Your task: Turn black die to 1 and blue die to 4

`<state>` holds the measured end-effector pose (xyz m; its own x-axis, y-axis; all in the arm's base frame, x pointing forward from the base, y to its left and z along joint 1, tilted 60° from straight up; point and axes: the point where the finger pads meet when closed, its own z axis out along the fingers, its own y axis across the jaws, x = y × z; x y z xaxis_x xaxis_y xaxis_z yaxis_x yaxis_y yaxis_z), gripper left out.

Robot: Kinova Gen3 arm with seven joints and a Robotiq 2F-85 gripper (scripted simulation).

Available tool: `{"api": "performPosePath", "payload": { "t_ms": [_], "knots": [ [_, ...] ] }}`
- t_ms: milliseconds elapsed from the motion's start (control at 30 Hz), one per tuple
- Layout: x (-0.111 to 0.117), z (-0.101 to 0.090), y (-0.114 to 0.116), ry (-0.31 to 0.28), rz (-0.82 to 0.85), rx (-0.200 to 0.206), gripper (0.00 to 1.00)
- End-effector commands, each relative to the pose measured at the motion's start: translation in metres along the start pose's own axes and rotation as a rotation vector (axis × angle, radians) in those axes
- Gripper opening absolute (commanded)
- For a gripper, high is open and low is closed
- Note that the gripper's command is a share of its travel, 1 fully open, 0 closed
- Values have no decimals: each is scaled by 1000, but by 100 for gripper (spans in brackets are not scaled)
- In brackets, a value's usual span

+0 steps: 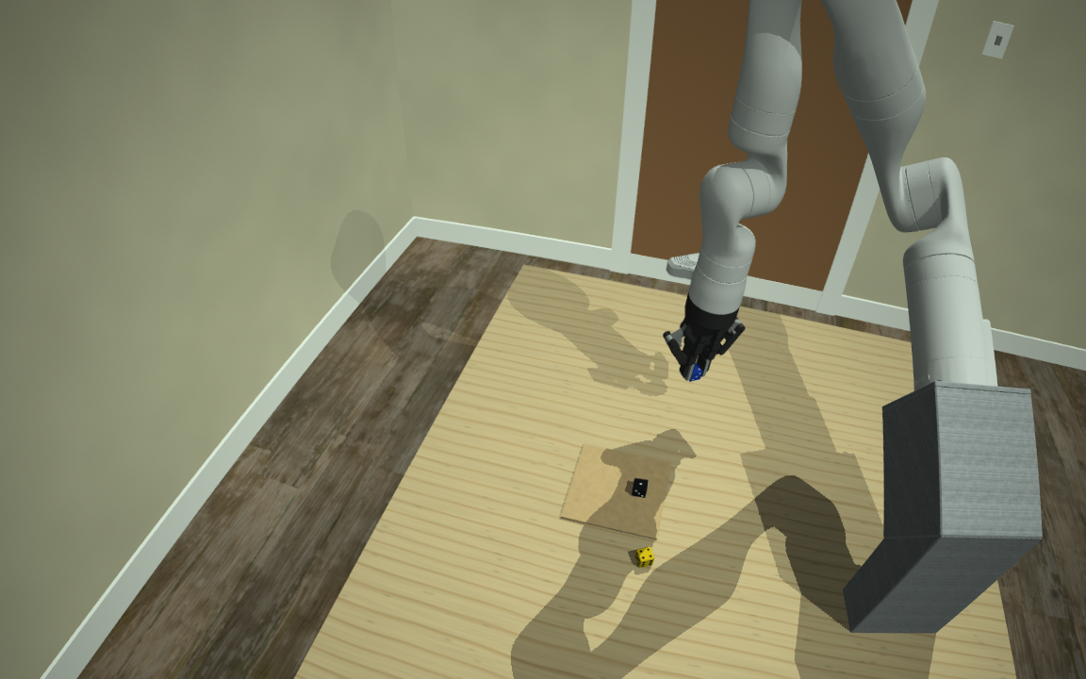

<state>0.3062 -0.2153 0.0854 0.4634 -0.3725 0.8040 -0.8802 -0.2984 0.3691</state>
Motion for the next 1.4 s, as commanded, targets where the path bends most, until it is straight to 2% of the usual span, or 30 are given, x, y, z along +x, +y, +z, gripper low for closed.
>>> {"api": "performPosePath", "payload": {
  "t_ms": [0, 100, 233, 400, 533, 600, 1100, 1167, 1367],
  "knots": [
    [-1, 0, 0, 17, -11, -1, 15],
    [-1, -1, 0, 39, -11, -1, 15],
    [-2, -2, -1, 98, -12, 0, 15],
    [-3, -2, -1, 230, -12, 2, 15],
    [-4, 1, 0, 376, -12, 5, 15],
    [-4, 1, 0, 376, -12, 5, 15],
    [-8, 2, -1, 795, -11, 8, 15],
    [-8, 2, -1, 795, -11, 8, 15],
    [-10, 3, -1, 929, -10, 8, 15]
  ]
}}
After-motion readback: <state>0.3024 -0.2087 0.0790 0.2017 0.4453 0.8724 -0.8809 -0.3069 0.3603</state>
